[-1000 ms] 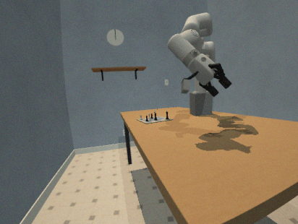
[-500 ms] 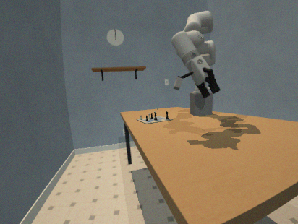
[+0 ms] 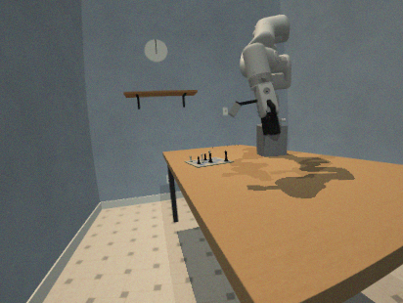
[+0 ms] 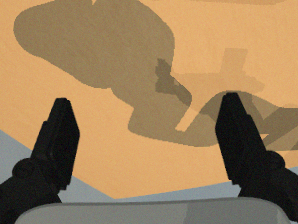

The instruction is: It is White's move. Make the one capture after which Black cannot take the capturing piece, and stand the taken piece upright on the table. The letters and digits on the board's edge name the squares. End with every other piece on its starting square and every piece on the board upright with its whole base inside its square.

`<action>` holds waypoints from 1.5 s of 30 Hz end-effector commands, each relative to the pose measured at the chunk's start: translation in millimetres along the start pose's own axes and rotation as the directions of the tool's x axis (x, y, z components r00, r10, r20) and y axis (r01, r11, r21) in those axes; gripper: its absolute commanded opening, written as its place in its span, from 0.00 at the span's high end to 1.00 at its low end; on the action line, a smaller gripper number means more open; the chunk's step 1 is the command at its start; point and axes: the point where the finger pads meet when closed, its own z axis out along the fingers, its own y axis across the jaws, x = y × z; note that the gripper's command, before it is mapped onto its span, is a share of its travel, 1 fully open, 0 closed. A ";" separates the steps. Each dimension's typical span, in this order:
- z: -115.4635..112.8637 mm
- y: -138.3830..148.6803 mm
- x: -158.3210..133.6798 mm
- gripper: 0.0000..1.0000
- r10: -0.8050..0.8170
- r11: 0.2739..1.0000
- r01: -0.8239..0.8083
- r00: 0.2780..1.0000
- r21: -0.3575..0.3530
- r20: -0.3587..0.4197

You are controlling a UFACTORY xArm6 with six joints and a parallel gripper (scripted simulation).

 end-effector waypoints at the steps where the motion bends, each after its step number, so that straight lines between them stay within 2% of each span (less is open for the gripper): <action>1: 1.3 10.7 11.3 0.00 0.048 0.998 -0.052 0.994 -0.042 -0.095; 2: 1.3 10.7 11.3 0.00 0.048 0.998 -0.052 0.994 -0.042 -0.095; 3: 3.5 17.5 16.4 0.00 0.069 0.995 -0.079 0.988 -0.066 -0.135; 5: 3.5 17.5 16.4 0.00 0.069 0.995 -0.079 0.988 -0.066 -0.135; 6: 5.4 24.3 21.9 0.00 0.090 0.991 -0.107 0.980 -0.087 -0.177; 8: 5.4 24.3 21.9 0.00 0.090 0.991 -0.107 0.980 -0.087 -0.177; 9: 6.9 30.8 27.8 0.00 0.110 0.985 -0.135 0.969 -0.103 -0.222; 10: 6.9 30.8 27.8 0.00 0.110 0.985 -0.135 0.969 -0.103 -0.222; 11: 8.4 37.6 34.5 0.00 0.128 0.979 -0.165 0.954 -0.117 -0.270; 13: 8.4 37.6 34.5 0.00 0.128 0.979 -0.165 0.954 -0.117 -0.270; 14: 9.4 44.0 41.6 0.00 0.146 0.973 -0.195 0.936 -0.125 -0.320; 17: 9.4 44.0 41.6 0.00 0.146 0.973 -0.195 0.936 -0.125 -0.320; 18: 11.8 51.8 48.2 0.00 0.164 0.963 -0.229 0.915 -0.140 -0.370; 19: 11.8 51.8 48.2 0.00 0.164 0.963 -0.229 0.915 -0.140 -0.370; 20: 14.9 60.7 54.7 0.00 0.181 0.950 -0.268 0.888 -0.157 -0.423; 22: 14.9 60.7 54.7 0.00 0.181 0.950 -0.268 0.888 -0.157 -0.423; 23: 17.5 69.7 62.2 0.00 0.196 0.936 -0.309 0.856 -0.169 -0.479; 25: 17.5 69.7 62.2 0.00 0.196 0.936 -0.309 0.856 -0.169 -0.479; 26: 20.0 79.1 70.6 0.00 0.209 0.919 -0.352 0.817 -0.177 -0.537; 27: 20.0 79.1 70.6 0.00 0.209 0.919 -0.352 0.817 -0.177 -0.537; 28: 22.7 89.1 79.8 0.00 0.220 0.899 -0.398 0.771 -0.182 -0.598; 30: 22.7 89.1 79.8 0.00 0.220 0.899 -0.398 0.771 -0.182 -0.598; 31: 25.1 99.6 89.6 0.00 0.228 0.877 -0.445 0.716 -0.181 -0.659; 34: 25.1 99.6 89.6 0.00 0.228 0.877 -0.445 0.716 -0.181 -0.659; 36: 28.6 122.1 110.5 0.00 0.230 0.826 -0.540 0.584 -0.162 -0.778; 38: 28.6 122.1 110.5 0.00 0.230 0.826 -0.540 0.584 -0.162 -0.778; 39: 31.6 134.4 120.4 0.00 0.223 0.795 -0.587 0.512 -0.149 -0.830; 40: 31.6 134.4 120.4 0.00 0.223 0.795 -0.587 0.512 -0.149 -0.830; 41: 34.8 145.8 130.0 0.00 0.212 0.765 -0.630 0.442 -0.134 -0.872; 43: 34.8 145.8 130.0 0.00 0.212 0.765 -0.630 0.442 -0.134 -0.872; 44: 37.6 156.1 139.1 0.00 0.197 0.736 -0.667 0.373 -0.114 -0.907; 45: 37.6 156.1 139.1 0.00 0.197 0.736 -0.667 0.373 -0.114 -0.907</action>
